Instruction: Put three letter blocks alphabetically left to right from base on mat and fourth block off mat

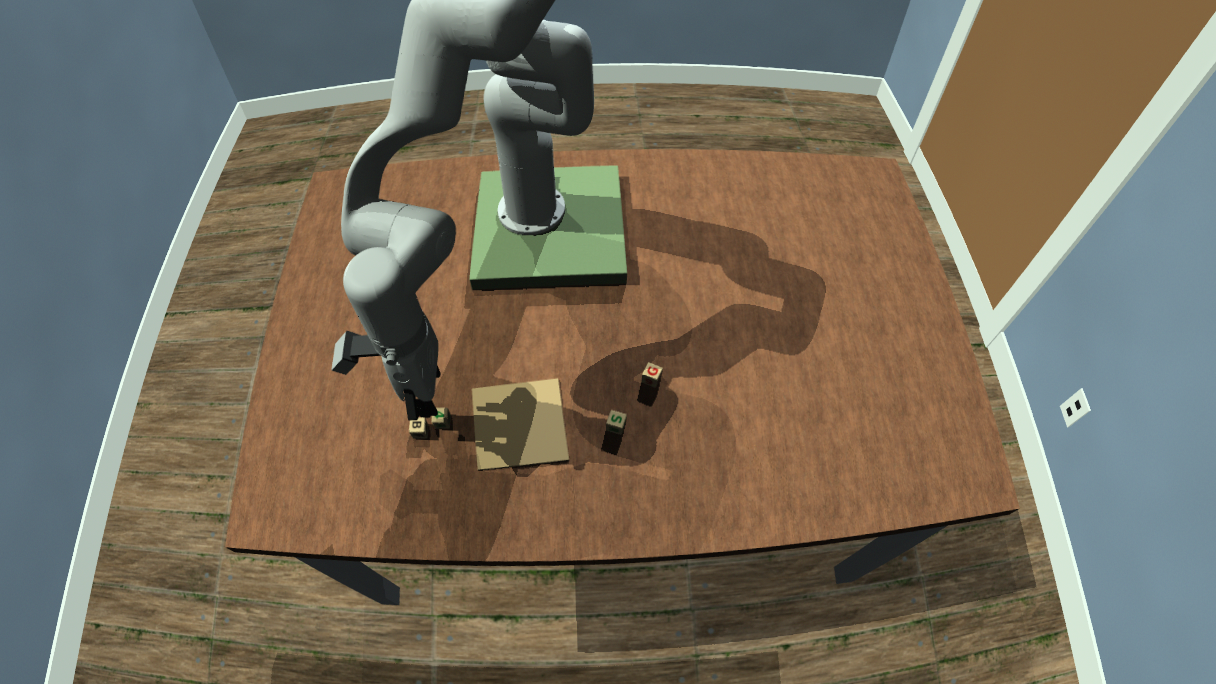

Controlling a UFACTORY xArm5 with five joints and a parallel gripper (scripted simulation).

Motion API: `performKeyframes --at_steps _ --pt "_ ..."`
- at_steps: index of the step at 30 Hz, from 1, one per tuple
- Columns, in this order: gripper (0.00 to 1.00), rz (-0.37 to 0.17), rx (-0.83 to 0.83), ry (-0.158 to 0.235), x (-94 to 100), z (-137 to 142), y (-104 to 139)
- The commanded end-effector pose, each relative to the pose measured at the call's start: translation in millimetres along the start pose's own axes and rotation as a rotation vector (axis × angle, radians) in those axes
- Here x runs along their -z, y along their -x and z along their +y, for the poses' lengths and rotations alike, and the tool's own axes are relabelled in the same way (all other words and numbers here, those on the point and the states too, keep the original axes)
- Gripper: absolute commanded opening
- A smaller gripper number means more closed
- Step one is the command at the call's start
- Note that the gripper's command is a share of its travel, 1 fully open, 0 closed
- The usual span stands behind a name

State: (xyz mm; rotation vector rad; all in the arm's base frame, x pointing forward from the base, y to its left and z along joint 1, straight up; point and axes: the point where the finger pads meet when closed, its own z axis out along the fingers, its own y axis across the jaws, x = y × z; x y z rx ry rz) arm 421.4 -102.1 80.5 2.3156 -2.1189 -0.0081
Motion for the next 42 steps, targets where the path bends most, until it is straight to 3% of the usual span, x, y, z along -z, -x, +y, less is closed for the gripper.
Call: performKeyframes --at_steps 1,27,42 --pt "1.00 0.001 0.000 -0.004 1.7 -1.4 -0.5" --pt "1.00 0.001 -0.042 -0.004 1.6 -1.7 -0.9" --pt "1.00 0.000 -0.481 -0.005 0.5 -4.0 -5.7"
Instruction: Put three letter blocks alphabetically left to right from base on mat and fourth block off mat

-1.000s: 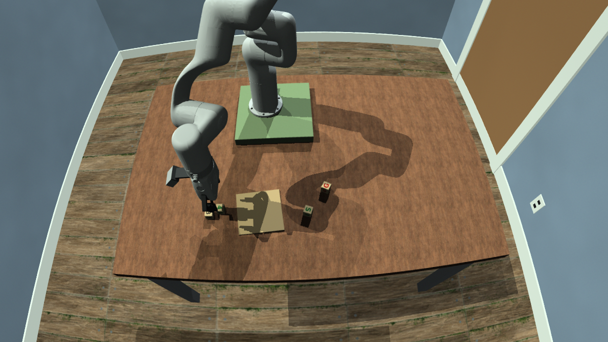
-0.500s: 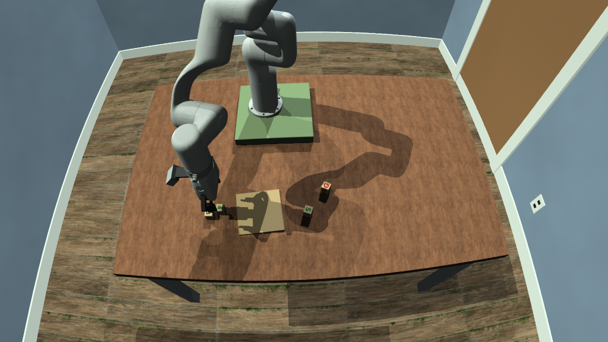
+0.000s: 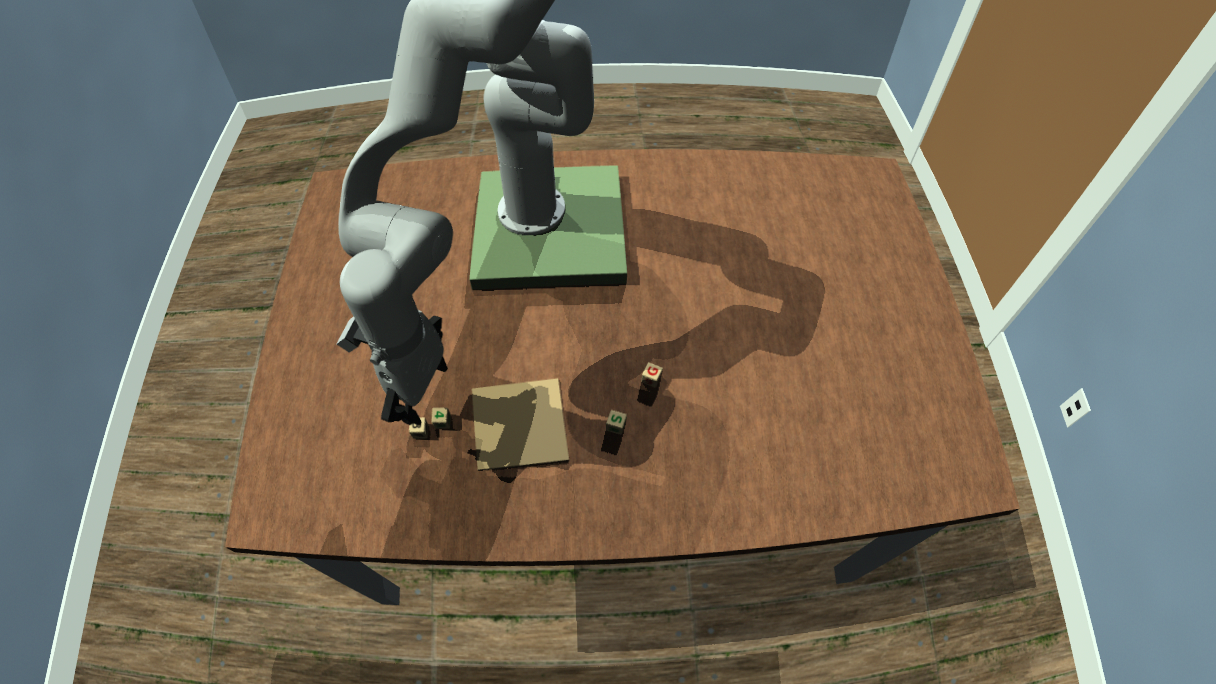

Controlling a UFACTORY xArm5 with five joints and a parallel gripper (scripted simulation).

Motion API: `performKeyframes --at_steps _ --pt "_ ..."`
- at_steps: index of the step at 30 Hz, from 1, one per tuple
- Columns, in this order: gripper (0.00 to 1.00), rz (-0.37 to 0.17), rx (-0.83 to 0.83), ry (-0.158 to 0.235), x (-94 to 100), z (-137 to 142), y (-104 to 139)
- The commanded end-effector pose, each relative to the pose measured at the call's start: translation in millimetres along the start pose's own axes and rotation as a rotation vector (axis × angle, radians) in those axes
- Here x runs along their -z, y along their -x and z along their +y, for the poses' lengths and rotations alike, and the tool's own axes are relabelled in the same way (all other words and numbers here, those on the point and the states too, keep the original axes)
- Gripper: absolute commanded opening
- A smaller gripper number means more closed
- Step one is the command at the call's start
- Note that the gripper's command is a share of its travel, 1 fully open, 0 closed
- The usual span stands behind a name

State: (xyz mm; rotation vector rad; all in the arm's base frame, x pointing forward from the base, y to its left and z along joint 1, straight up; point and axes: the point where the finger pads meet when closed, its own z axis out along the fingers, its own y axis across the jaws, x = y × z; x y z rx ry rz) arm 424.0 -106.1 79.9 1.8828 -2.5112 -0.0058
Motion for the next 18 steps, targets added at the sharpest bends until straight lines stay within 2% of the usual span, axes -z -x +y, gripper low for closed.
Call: performKeyframes --at_steps 1,18 --pt "1.00 0.000 -0.109 -0.003 1.1 -2.2 -0.8" --pt "1.00 -0.001 -0.607 -0.003 -0.3 -6.6 -4.9"
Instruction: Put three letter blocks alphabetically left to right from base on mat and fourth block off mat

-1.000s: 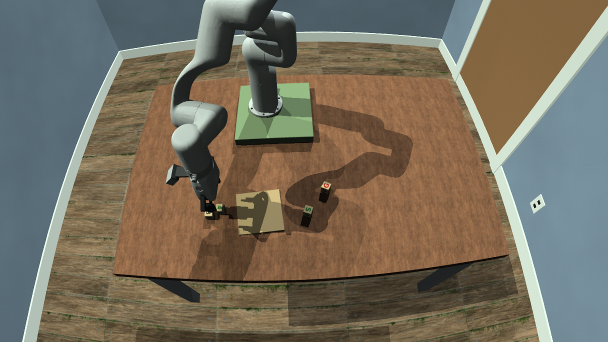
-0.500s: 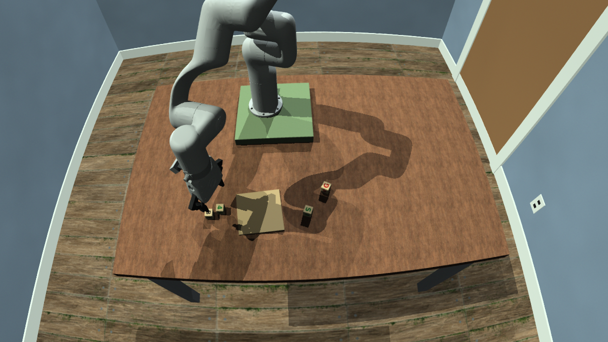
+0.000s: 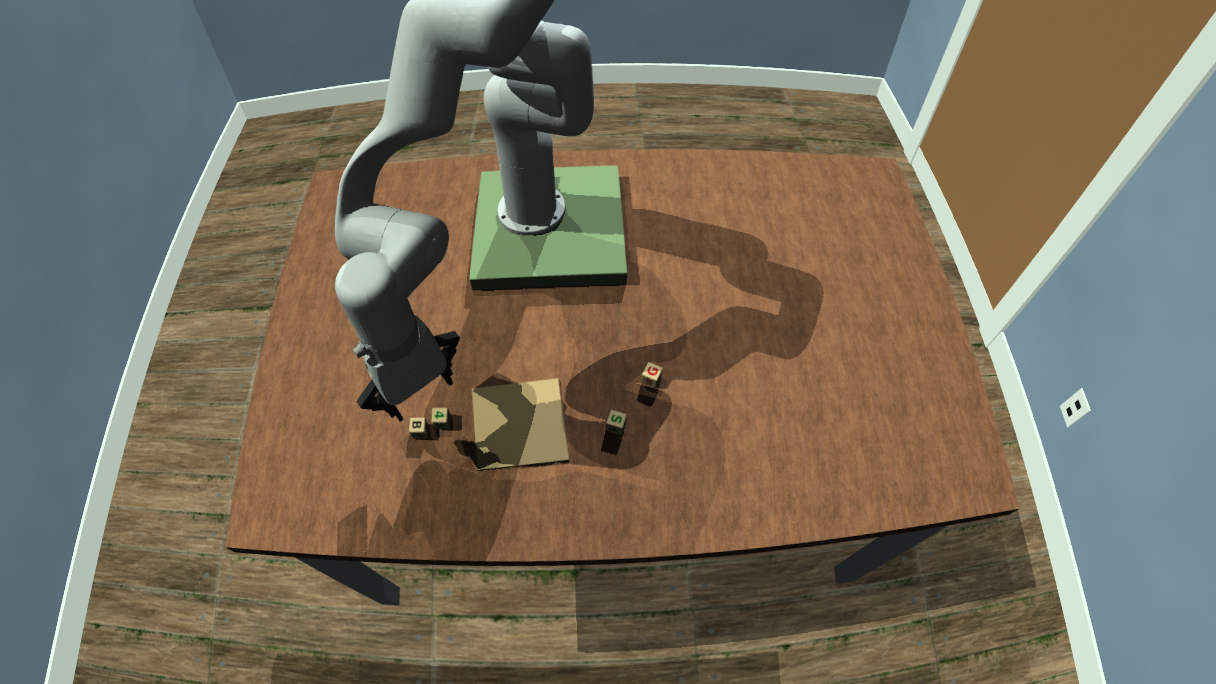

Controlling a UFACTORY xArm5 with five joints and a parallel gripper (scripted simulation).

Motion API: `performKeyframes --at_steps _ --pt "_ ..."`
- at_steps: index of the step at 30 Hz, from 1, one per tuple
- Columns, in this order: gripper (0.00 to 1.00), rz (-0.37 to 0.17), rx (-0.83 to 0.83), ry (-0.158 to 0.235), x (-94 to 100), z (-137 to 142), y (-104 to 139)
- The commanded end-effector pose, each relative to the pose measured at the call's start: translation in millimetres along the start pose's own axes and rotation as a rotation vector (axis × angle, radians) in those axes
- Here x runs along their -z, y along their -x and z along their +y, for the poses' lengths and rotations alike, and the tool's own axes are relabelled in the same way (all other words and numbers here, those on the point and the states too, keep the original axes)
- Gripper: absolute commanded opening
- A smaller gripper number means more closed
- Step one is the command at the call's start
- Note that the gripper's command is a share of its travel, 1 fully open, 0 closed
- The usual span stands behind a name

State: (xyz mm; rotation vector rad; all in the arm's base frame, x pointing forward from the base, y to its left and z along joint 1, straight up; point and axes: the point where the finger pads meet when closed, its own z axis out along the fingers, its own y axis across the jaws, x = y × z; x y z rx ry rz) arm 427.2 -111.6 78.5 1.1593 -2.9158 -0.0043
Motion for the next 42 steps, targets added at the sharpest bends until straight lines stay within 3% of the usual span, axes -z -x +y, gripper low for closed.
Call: performKeyframes --at_steps 1,2,16,18,19,33,35,42 --pt "1.00 -0.002 -0.077 -0.003 1.1 -1.9 0.5" --pt "1.00 -0.002 -0.159 -0.003 0.9 -2.9 0.3" --pt "1.00 -0.003 -0.578 -0.002 -0.3 -7.8 -1.0" --pt "1.00 -0.003 -0.578 -0.002 -0.3 -7.8 -1.0" --pt "1.00 -0.003 -0.665 -0.002 -0.5 -8.8 -1.2" --pt "1.00 -0.003 -1.080 -0.002 -1.7 -13.7 -2.6" --pt "1.00 -0.003 -1.080 -0.002 -1.7 -13.7 -2.6" --pt "1.00 -0.004 -1.333 -0.001 -2.5 -16.7 -3.4"
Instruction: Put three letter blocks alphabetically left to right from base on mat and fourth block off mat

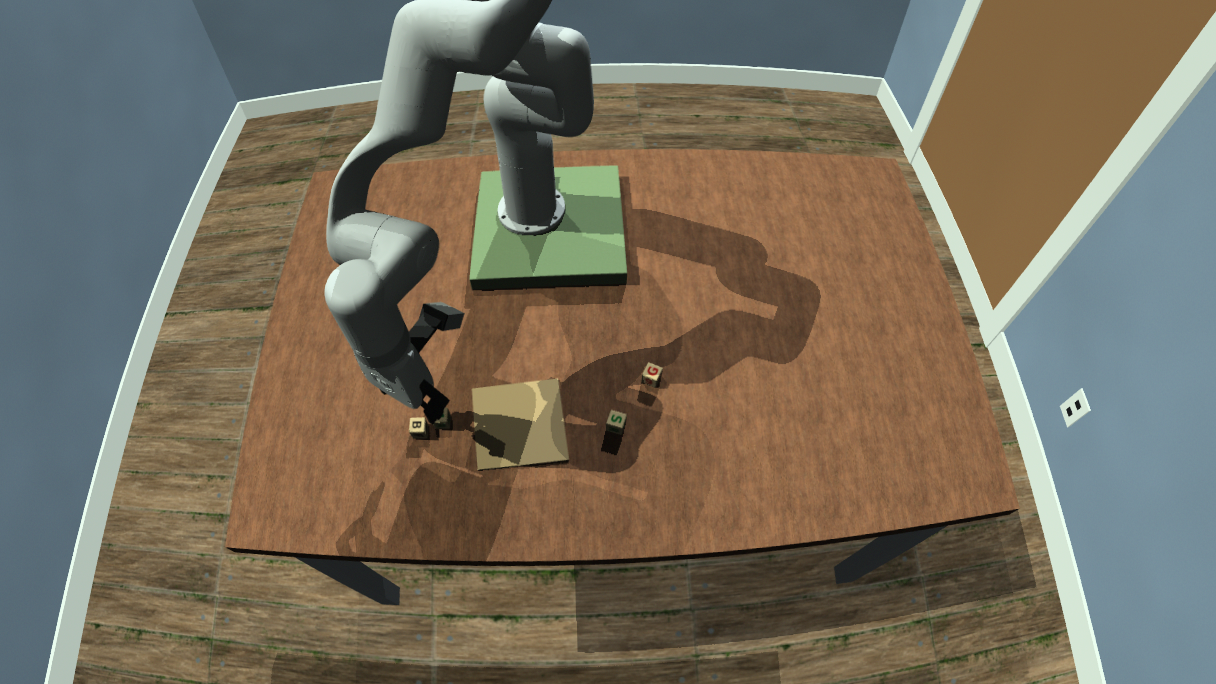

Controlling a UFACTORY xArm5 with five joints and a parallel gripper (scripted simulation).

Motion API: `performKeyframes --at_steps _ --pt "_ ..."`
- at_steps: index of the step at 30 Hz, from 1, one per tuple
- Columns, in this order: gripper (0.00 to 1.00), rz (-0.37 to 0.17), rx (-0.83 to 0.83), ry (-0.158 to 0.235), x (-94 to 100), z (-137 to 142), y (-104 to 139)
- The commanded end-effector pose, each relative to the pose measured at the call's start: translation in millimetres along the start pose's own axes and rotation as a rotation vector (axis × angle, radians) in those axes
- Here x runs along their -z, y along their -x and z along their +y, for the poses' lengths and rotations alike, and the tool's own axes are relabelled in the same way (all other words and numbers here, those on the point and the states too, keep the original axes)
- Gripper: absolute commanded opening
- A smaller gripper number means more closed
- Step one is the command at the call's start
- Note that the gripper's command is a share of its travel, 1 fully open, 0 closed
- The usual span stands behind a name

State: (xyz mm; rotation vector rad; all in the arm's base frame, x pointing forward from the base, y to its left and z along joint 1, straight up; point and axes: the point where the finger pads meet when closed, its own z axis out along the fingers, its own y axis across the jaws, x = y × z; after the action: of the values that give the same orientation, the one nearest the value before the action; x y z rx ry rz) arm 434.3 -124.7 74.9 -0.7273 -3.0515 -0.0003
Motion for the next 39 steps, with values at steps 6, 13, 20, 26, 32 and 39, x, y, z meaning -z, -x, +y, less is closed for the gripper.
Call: performKeyframes --at_steps 6,13,20,26,32,39 --pt "1.00 -0.003 -0.294 0.001 0.5 -1.8 4.1" --pt "1.00 -0.003 -0.486 0.002 -0.1 -3.2 6.0" --pt "1.00 -0.003 -0.700 0.002 -0.8 -4.8 8.1" --pt "1.00 -0.003 -0.855 0.002 -1.3 -5.9 9.6" --pt "1.00 -0.003 -0.965 0.002 -1.7 -6.7 10.7" --pt "1.00 -0.003 -1.007 0.002 -1.8 -7.0 11.1"
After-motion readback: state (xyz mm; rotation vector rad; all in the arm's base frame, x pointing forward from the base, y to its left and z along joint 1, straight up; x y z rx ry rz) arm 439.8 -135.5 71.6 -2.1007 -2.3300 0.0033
